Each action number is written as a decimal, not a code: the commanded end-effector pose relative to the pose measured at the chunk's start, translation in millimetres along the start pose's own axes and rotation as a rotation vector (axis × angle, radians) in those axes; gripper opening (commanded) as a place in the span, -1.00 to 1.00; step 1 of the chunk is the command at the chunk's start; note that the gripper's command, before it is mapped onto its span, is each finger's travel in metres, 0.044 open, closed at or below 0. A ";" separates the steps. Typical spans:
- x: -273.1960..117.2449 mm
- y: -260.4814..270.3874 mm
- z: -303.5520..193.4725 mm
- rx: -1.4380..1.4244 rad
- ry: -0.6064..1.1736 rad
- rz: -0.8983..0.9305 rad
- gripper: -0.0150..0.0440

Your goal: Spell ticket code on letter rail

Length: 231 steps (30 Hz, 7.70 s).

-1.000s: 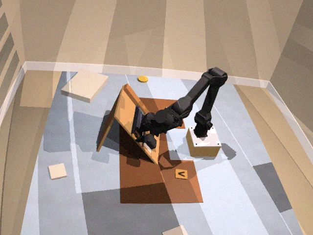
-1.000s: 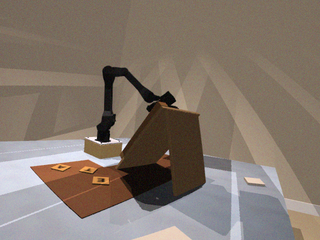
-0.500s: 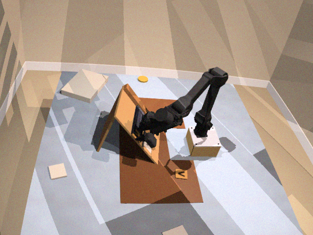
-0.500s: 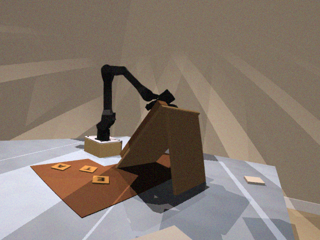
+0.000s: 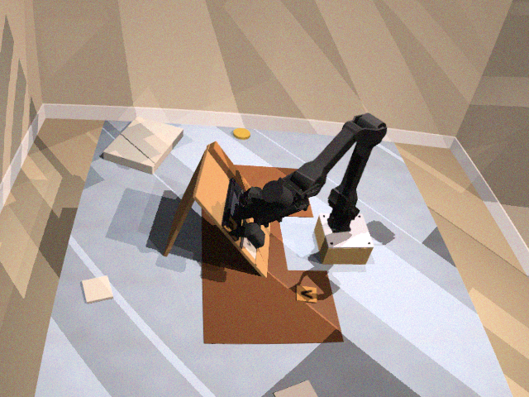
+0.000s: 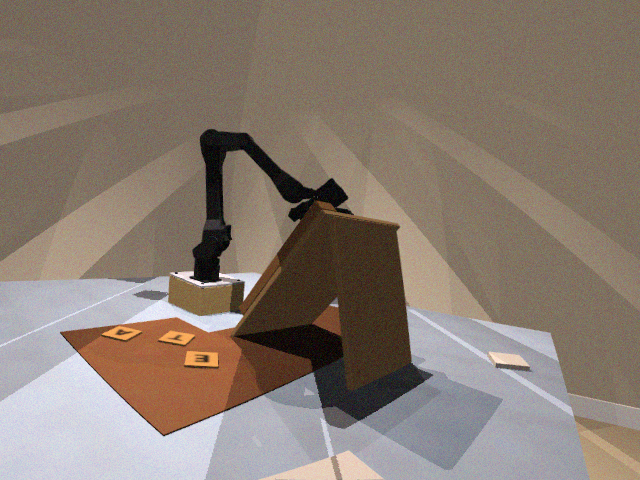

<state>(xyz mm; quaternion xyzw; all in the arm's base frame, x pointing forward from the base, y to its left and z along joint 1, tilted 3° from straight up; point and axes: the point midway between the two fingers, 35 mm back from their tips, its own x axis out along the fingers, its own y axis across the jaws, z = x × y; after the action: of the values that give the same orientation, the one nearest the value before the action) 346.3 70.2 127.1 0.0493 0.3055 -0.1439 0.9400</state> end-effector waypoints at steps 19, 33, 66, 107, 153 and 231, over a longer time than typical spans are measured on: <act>-0.7 -16.9 2.2 -0.003 -0.003 0.003 -0.49; -0.7 -26.8 2.3 -0.003 -0.003 0.002 -0.49; -0.6 -48.7 2.5 -0.005 -0.003 0.001 -0.49; -0.4 -73.2 2.6 -0.007 -0.004 -0.001 -0.49; -0.1 -98.3 2.6 -0.010 -0.004 -0.002 -0.49; -16.6 -123.6 3.0 -0.012 -0.003 -0.004 0.51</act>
<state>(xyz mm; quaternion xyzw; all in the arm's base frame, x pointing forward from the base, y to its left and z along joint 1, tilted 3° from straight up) 299.3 -44.4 137.0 0.0415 0.3061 -0.1419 0.9405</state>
